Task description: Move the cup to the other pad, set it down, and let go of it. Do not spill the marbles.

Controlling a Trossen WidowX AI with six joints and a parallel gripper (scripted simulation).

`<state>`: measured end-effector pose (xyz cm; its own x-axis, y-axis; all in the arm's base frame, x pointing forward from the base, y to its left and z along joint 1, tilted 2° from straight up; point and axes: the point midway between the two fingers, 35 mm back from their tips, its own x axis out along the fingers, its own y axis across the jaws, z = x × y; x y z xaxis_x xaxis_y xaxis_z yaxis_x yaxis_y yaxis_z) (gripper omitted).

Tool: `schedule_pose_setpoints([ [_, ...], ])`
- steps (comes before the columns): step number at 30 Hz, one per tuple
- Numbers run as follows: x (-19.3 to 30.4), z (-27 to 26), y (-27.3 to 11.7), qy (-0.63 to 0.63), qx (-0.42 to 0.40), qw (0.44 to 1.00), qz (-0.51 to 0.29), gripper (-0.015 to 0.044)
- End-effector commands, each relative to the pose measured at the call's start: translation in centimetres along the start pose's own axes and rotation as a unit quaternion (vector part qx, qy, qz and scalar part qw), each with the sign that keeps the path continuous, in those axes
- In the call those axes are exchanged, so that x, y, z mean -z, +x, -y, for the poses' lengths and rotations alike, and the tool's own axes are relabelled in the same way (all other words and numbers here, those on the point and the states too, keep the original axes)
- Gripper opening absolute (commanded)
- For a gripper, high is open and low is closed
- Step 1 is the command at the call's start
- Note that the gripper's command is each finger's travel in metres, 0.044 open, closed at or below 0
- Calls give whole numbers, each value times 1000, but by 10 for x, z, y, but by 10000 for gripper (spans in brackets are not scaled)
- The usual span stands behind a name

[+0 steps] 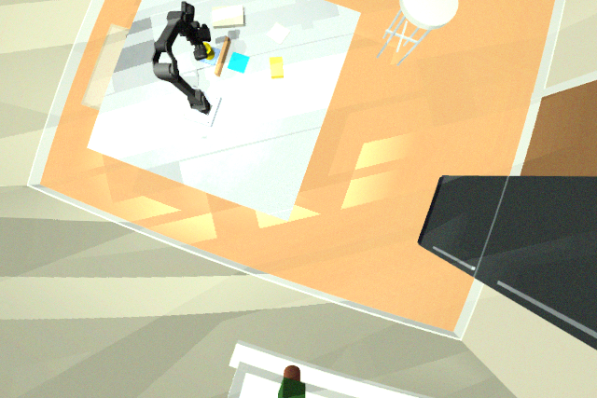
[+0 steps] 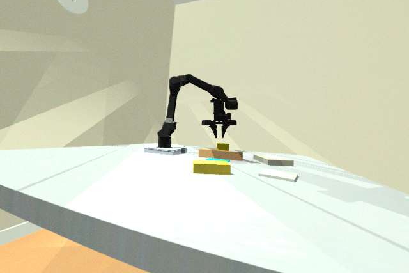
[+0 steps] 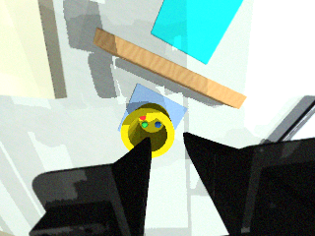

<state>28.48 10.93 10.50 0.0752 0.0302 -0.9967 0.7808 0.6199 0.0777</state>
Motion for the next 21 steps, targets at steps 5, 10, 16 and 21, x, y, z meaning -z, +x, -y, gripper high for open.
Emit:
schedule_pose_setpoints([
  [5,8,3,3,31,40,999,-6,167],
  [10,8,3,7,31,40,999,-6,167],
  [16,8,3,17,31,40,999,-6,167],
  [21,8,3,25,31,40,999,-6,167],
])
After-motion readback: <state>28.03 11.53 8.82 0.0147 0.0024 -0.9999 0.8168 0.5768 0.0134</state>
